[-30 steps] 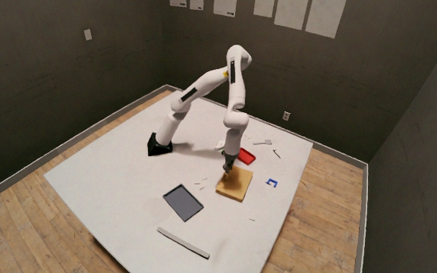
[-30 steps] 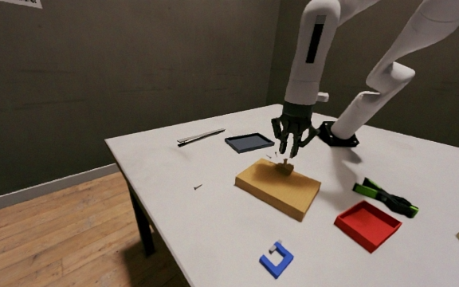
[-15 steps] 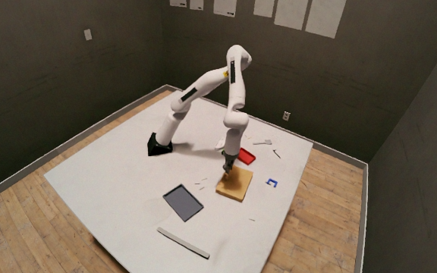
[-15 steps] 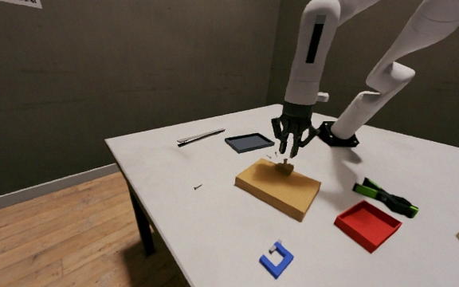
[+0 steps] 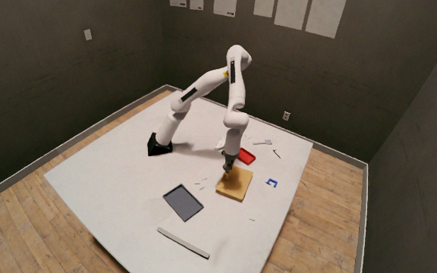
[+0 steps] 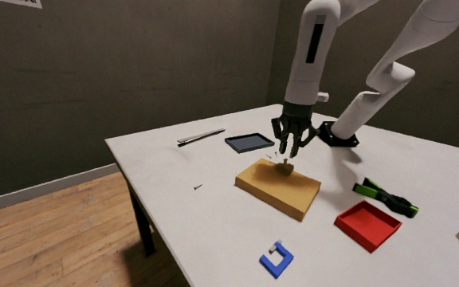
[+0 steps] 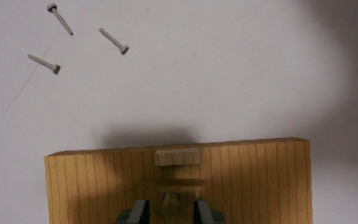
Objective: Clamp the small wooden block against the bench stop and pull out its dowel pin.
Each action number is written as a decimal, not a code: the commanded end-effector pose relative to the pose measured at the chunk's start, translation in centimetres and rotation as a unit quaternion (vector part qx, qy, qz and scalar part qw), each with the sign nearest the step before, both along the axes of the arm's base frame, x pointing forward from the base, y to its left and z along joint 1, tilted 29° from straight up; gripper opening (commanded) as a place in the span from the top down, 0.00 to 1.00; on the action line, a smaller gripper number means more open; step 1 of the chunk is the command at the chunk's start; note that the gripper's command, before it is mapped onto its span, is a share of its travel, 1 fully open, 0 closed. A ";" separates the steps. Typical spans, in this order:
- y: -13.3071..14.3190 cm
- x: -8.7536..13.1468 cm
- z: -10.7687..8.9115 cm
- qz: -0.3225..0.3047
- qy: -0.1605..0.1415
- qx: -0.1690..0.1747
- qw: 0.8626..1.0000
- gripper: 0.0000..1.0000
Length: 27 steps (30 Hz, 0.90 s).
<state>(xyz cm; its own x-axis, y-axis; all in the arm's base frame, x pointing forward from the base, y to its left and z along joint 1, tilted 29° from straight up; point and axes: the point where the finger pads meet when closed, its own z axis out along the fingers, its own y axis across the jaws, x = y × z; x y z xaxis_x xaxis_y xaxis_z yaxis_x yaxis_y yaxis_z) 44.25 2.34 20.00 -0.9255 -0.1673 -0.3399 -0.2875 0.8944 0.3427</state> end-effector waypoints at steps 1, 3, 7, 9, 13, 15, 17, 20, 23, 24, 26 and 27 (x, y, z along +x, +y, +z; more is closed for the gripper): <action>0.0 0.4 0.1 -0.002 -0.004 -0.001 1.000 0.66; 0.0 0.4 0.0 -0.002 -0.004 -0.001 1.000 0.66; 0.0 0.3 -0.1 -0.002 -0.003 -0.001 1.000 0.66; 0.1 0.3 -0.3 -0.002 -0.003 -0.001 1.000 0.66; 0.3 0.3 -0.6 -0.002 -0.002 0.000 1.000 0.66; 0.3 0.3 -0.8 -0.002 -0.001 0.000 1.000 0.66; 0.4 0.3 -0.9 -0.002 -0.001 0.000 1.000 0.66; 0.5 0.4 -1.1 -0.002 -0.001 0.000 1.000 0.66; 0.6 0.5 -1.3 -0.002 -0.002 0.000 1.000 0.66; 0.7 0.5 -1.4 -0.002 -0.001 0.000 1.000 0.66; 0.7 0.5 -1.6 -0.002 -0.001 0.000 1.000 0.66; 0.8 0.6 -1.7 -0.002 -0.001 0.000 1.000 0.66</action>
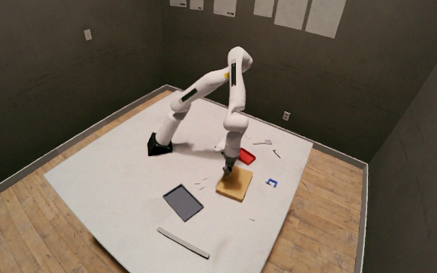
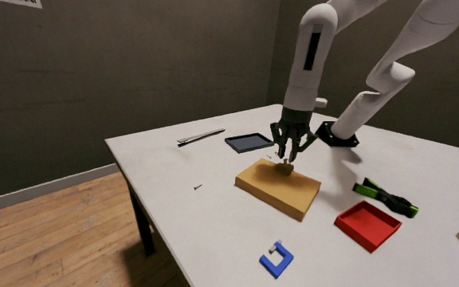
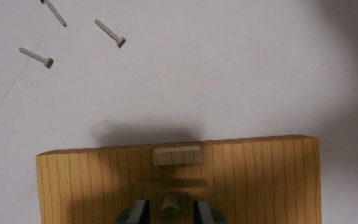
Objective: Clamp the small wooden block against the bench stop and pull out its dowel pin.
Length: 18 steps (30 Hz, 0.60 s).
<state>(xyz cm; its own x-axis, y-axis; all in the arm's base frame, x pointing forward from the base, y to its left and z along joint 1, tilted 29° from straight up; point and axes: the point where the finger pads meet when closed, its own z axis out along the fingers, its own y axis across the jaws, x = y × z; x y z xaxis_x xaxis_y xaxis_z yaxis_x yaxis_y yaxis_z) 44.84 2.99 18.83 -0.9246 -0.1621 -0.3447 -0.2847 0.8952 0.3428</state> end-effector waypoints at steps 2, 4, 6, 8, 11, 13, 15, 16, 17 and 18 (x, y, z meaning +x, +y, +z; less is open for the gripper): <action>0.2 0.0 -0.7 0.000 0.001 -0.001 1.000 0.66; 0.3 0.1 -0.9 0.000 0.001 -0.001 1.000 0.66; 0.4 0.1 -1.1 0.000 0.001 -0.001 1.000 0.66; 0.5 0.2 -1.3 0.001 0.001 -0.001 1.000 0.66; 0.5 0.2 -1.4 0.001 0.001 -0.001 1.000 0.66; 0.6 0.3 -1.5 0.001 0.001 -0.001 1.000 0.66; 0.7 0.3 -1.7 0.001 0.001 -0.001 1.000 0.66; 0.7 0.3 -1.7 0.001 0.001 -0.001 1.000 0.66; 0.7 0.4 -1.8 0.001 0.001 -0.001 1.000 0.66; 0.8 0.4 -1.8 0.001 0.001 -0.001 1.000 0.66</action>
